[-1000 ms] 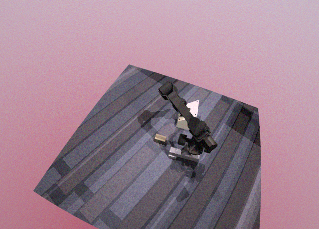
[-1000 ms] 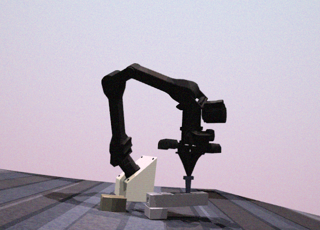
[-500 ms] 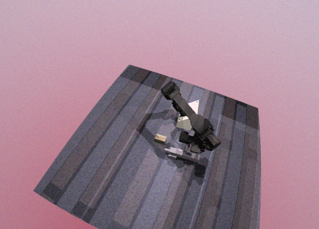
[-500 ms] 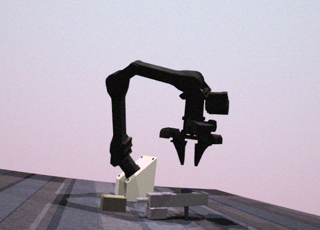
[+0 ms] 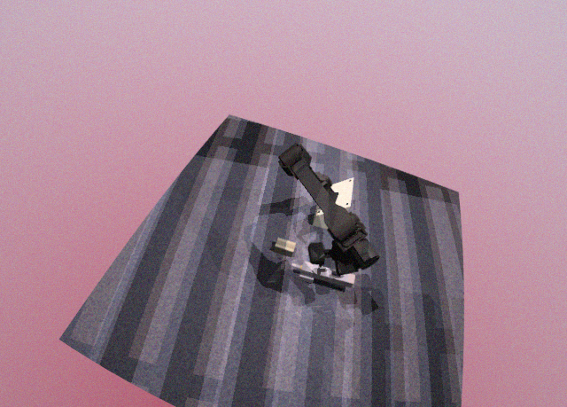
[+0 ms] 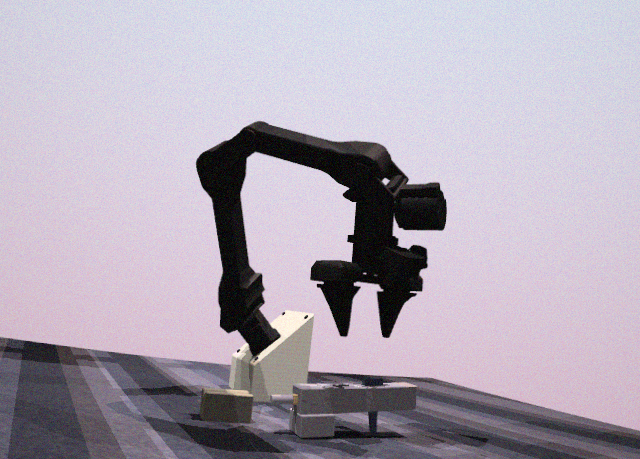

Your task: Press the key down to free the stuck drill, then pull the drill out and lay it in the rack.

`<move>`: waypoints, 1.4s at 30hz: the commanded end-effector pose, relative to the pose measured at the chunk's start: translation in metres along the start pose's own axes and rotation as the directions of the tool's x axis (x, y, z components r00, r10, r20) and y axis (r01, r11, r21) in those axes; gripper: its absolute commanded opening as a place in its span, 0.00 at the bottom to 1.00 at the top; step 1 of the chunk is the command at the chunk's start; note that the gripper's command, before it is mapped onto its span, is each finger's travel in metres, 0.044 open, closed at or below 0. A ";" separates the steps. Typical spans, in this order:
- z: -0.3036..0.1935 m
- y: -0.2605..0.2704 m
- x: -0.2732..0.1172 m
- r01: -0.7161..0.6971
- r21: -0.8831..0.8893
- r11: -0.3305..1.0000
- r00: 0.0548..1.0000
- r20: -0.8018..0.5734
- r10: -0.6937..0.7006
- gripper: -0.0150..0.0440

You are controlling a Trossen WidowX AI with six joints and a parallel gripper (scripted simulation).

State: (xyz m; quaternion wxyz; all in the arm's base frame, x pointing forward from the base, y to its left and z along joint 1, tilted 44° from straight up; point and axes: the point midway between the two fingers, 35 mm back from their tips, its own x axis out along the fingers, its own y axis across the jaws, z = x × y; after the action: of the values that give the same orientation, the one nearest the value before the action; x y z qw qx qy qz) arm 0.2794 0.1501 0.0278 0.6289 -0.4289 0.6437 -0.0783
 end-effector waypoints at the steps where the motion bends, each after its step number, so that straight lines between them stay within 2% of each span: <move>1: -0.006 -0.027 0.012 -0.006 -0.288 0.958 1.000 0.021 0.012 1.00; 9: -0.031 -0.082 0.050 0.010 -0.747 0.665 1.000 0.016 0.002 1.00; 20: -0.059 -0.120 0.078 -0.002 -0.928 0.374 0.999 -0.014 -0.030 1.00; 42: -0.059 -0.121 0.078 -0.002 -0.929 0.369 0.999 -0.014 -0.030 1.00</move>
State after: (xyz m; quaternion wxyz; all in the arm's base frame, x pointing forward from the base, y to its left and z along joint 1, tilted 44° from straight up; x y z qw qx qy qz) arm 0.2935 -0.0010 0.0561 0.2682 -0.7094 0.5849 0.2875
